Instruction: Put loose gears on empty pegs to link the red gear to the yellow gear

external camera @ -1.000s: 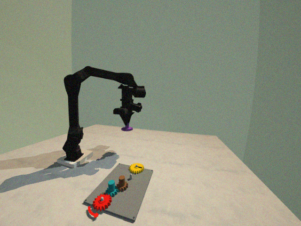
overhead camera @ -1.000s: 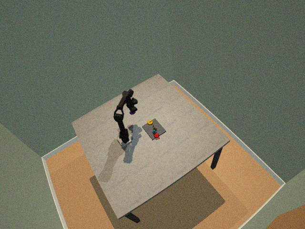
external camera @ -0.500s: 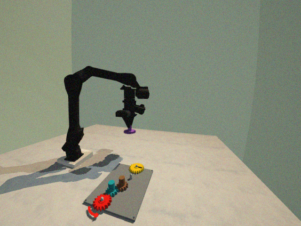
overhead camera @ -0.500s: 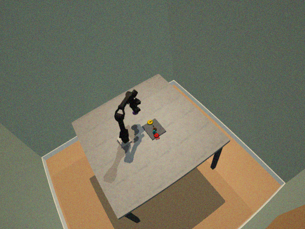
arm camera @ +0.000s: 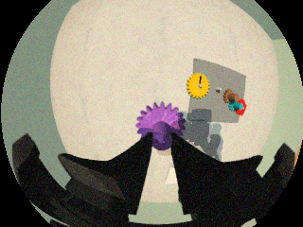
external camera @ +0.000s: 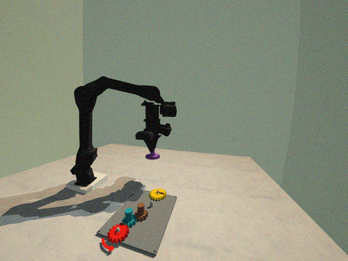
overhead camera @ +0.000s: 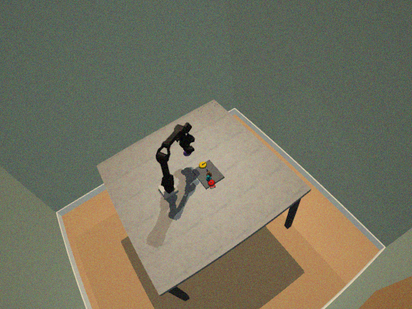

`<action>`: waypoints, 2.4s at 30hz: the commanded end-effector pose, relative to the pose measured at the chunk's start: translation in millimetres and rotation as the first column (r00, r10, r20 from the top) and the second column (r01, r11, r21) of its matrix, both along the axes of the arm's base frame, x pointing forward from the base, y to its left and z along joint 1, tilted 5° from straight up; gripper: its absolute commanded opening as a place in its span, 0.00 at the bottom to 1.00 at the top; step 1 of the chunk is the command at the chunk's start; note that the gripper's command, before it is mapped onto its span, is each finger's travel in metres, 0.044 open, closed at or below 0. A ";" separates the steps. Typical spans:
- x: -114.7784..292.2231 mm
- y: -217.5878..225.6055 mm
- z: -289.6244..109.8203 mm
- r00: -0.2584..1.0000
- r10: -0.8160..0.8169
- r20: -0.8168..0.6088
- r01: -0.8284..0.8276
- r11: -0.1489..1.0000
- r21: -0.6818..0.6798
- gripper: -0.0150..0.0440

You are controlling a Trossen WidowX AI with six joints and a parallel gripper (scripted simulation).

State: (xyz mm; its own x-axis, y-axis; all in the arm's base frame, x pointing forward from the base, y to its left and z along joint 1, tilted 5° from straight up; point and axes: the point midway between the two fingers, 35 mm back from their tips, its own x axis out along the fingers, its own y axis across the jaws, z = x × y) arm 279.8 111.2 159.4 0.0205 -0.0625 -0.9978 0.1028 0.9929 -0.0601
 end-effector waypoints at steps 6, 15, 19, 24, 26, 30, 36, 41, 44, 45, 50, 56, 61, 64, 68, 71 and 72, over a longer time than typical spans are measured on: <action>10.4 -18.6 -7.2 1.000 -0.018 0.011 0.018 1.000 -0.008 0.25; 19.5 -37.4 -12.6 1.000 -0.024 0.010 0.024 1.000 -0.011 0.25; 22.8 -46.0 -15.3 1.000 -0.026 0.008 0.026 1.000 -0.011 0.25; 26.8 -56.9 -18.7 1.000 -0.026 0.006 0.026 1.000 -0.012 0.25; 28.5 -61.2 -19.9 1.000 -0.024 0.006 0.024 1.000 -0.013 0.25; 31.6 -70.1 -22.4 1.000 -0.022 0.006 0.022 1.000 -0.013 0.25; 35.8 -83.6 -26.1 1.000 -0.018 0.006 0.018 1.000 -0.015 0.25; 38.8 -95.1 -29.3 1.000 -0.014 0.006 0.015 1.000 -0.016 0.25; 40.4 -102.1 -31.2 1.000 -0.013 0.006 0.013 1.000 -0.016 0.25; 40.9 -104.4 -31.8 1.000 -0.012 0.006 0.012 1.000 -0.017 0.25; 43.1 -116.3 -35.0 1.000 -0.009 0.006 0.009 1.000 -0.018 0.25; 45.1 -130.6 -38.8 1.000 -0.005 0.006 0.005 1.000 -0.020 0.25; 46.2 -142.8 -41.9 1.000 -0.002 0.005 0.002 1.000 -0.021 0.25; 46.6 -150.1 -43.8 1.000 0.000 0.005 0.000 1.000 -0.022 0.25; 46.9 -159.9 -46.4 1.000 0.003 0.005 -0.003 1.000 -0.024 0.25; 47.0 -166.9 -48.2 1.000 0.005 0.004 -0.005 1.000 -0.025 0.25; 47.0 -168.1 -48.5 1.000 0.005 0.004 -0.005 1.000 -0.025 0.25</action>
